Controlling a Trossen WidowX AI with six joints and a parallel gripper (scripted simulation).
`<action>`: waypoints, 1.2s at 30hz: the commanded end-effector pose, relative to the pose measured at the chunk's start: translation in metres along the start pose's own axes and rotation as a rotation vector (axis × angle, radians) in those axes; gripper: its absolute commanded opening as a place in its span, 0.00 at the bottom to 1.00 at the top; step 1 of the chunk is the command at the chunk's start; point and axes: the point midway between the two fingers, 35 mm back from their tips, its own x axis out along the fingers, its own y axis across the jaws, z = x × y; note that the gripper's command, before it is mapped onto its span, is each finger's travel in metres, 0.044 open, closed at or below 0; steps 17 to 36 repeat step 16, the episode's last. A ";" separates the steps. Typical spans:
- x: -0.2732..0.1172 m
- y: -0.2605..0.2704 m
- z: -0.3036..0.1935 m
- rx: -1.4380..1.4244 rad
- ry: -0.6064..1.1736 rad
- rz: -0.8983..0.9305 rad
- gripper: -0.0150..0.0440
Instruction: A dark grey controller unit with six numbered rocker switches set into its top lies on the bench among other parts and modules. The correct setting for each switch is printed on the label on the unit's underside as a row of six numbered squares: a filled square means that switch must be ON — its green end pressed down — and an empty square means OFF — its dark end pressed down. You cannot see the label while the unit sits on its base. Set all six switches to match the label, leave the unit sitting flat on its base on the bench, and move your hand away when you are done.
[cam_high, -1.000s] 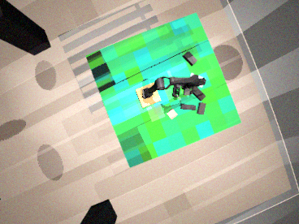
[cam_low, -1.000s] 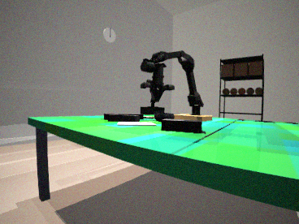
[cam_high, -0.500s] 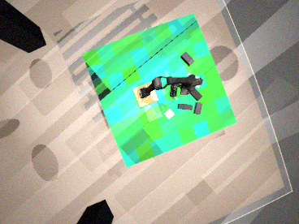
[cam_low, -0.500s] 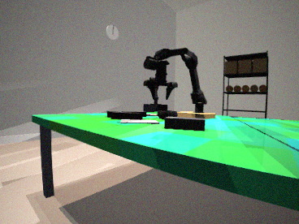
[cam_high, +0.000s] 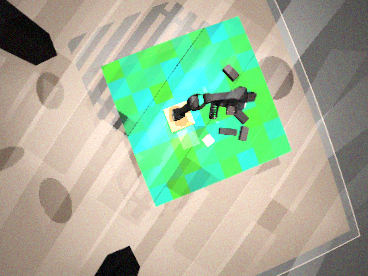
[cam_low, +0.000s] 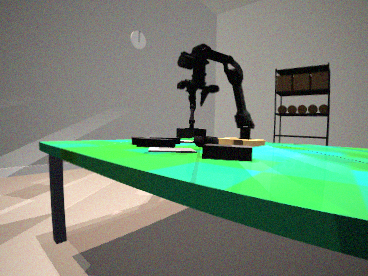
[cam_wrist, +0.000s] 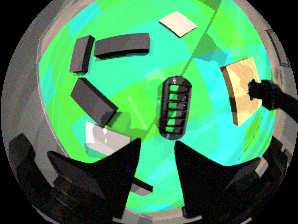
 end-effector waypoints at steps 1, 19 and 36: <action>-0.005 -0.002 0.001 -0.002 -0.004 -0.011 0.33; -0.005 -0.002 0.001 -0.002 -0.004 -0.011 0.25; -0.005 -0.002 0.001 -0.002 -0.004 -0.011 0.25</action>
